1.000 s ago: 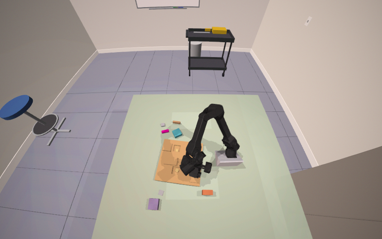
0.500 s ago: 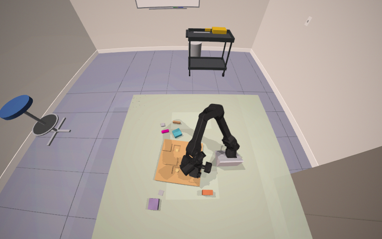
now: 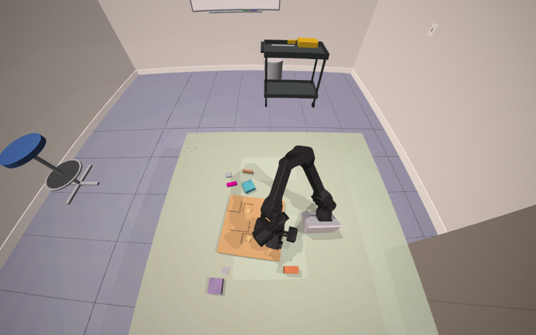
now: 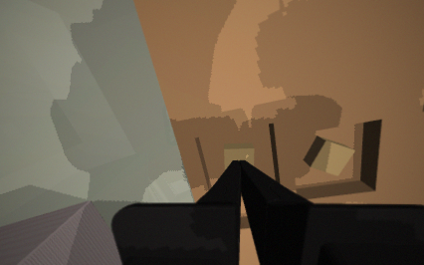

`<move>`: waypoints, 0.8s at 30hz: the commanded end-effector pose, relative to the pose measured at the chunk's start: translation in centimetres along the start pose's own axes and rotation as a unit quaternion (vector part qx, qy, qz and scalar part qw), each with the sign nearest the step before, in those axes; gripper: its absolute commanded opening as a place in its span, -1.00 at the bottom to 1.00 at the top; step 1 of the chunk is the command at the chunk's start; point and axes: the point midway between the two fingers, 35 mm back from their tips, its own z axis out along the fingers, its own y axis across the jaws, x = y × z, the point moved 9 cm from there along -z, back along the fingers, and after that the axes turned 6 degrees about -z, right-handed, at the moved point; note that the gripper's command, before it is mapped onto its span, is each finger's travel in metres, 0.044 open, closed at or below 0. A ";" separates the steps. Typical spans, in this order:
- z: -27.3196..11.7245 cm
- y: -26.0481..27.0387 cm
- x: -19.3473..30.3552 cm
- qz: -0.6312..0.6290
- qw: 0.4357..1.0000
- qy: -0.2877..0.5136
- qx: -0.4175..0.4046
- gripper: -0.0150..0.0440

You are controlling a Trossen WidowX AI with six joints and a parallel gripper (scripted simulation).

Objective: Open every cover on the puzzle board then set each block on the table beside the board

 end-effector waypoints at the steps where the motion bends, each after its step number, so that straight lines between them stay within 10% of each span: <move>1: -0.5 -0.1 -0.1 0.002 1.000 -0.002 0.000 -0.49; 9: -2.6 -0.2 -0.2 0.000 1.000 -0.001 -0.001 0.00; 24: -5.0 -0.1 -0.2 0.001 1.000 -0.002 -0.002 0.00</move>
